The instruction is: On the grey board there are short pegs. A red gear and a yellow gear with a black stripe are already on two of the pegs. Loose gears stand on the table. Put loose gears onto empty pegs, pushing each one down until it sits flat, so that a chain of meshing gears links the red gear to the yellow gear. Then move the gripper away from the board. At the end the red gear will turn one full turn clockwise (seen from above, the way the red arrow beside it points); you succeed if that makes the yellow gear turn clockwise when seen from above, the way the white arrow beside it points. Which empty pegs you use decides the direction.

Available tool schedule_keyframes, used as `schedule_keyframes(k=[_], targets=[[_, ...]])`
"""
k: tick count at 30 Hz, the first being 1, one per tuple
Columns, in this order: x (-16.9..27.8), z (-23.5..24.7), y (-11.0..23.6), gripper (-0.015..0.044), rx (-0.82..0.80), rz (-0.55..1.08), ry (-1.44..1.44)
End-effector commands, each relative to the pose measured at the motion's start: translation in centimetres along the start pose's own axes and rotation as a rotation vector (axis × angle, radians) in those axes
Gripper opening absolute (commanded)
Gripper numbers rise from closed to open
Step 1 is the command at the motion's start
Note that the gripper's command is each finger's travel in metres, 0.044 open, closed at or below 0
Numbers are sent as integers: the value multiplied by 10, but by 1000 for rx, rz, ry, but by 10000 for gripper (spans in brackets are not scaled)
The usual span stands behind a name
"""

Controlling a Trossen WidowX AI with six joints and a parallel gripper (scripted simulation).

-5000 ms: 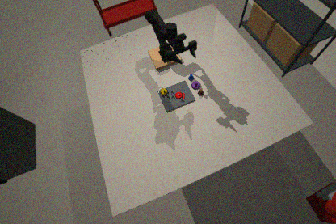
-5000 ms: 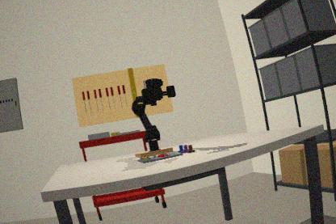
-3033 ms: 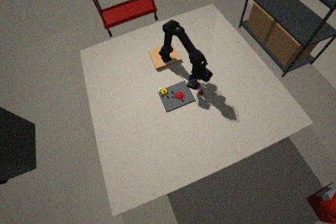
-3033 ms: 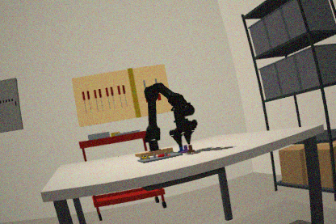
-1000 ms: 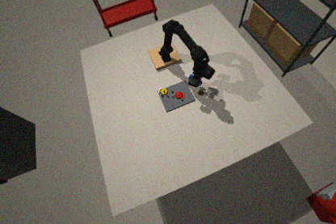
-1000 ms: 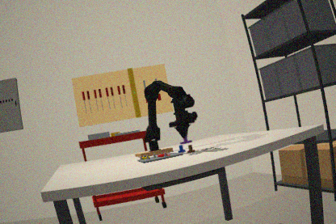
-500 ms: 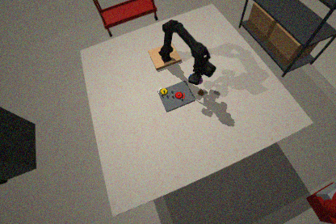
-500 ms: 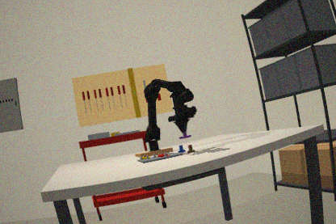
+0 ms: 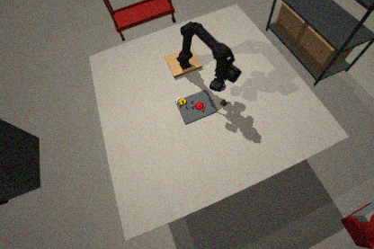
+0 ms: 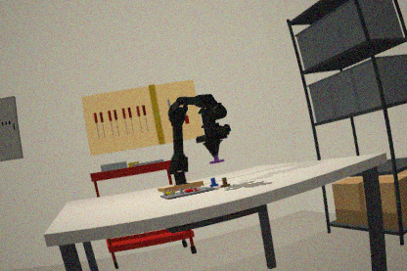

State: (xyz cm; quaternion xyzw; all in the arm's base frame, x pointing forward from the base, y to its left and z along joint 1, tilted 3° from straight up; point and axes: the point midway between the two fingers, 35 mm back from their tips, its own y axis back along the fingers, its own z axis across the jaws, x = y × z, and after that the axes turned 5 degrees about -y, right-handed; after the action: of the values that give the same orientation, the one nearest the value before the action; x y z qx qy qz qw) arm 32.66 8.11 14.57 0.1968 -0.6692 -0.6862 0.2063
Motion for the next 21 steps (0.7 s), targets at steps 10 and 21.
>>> schedule_keyframes(k=[10, 21], targets=[[3, 1, 29, 0, 0, -7, 5], [10, -11, 27, 0, 1, -6, 5]])
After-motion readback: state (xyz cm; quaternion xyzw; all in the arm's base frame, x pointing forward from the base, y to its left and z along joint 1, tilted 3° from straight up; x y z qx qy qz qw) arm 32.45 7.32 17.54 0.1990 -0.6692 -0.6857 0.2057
